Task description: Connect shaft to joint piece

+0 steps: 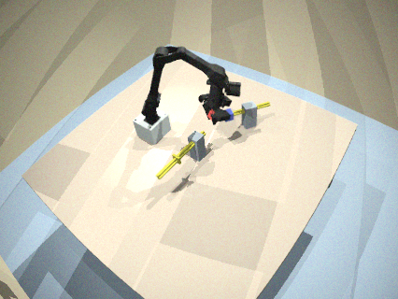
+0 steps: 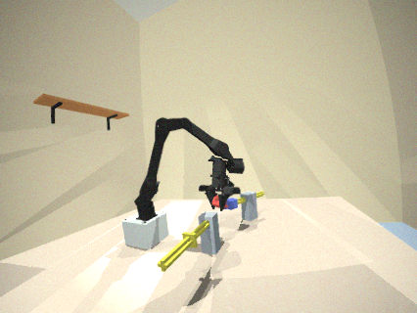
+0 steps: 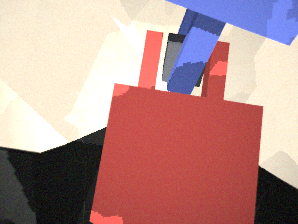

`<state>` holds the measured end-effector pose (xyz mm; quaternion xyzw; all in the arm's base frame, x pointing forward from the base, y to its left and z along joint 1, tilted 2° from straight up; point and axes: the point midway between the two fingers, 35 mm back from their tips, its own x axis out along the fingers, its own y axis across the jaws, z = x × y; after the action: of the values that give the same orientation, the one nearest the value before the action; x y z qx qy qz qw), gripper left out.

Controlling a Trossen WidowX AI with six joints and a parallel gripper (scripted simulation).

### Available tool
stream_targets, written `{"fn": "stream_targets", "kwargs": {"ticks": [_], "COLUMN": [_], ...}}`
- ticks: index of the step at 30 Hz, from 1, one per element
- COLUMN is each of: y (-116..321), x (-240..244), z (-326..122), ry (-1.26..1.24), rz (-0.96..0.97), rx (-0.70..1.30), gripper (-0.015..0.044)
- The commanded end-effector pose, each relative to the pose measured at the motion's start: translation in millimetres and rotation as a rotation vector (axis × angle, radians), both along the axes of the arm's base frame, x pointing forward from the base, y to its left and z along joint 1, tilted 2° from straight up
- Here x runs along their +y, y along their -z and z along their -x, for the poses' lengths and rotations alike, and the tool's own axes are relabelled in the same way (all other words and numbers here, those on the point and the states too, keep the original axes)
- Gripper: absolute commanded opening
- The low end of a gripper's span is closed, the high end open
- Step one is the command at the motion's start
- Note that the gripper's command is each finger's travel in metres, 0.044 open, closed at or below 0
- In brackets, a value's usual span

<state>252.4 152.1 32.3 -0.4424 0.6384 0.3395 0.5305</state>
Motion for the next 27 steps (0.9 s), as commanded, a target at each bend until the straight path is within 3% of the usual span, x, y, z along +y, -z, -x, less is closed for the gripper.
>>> {"fn": "stream_targets", "kwargs": {"ticks": [1, 10, 12, 17, 23, 27], "y": [0.2, 0.2, 0.0, 0.0, 0.0, 0.0], "x": [0.2, 0.2, 0.0, 0.0, 0.0, 0.0], "z": [-0.1, -0.1, 0.0, 0.0, 0.0, 0.0], "ry": [-0.003, -0.003, 0.0, 0.0, 0.0, 0.0], "rz": [-0.001, -0.001, 0.0, 0.0, 0.0, 0.0], "rx": [0.0, 0.0, 0.0, 0.0, 0.0, 0.0], "gripper": [0.0182, 0.0182, 0.0147, 0.0147, 0.0, 0.0]}}
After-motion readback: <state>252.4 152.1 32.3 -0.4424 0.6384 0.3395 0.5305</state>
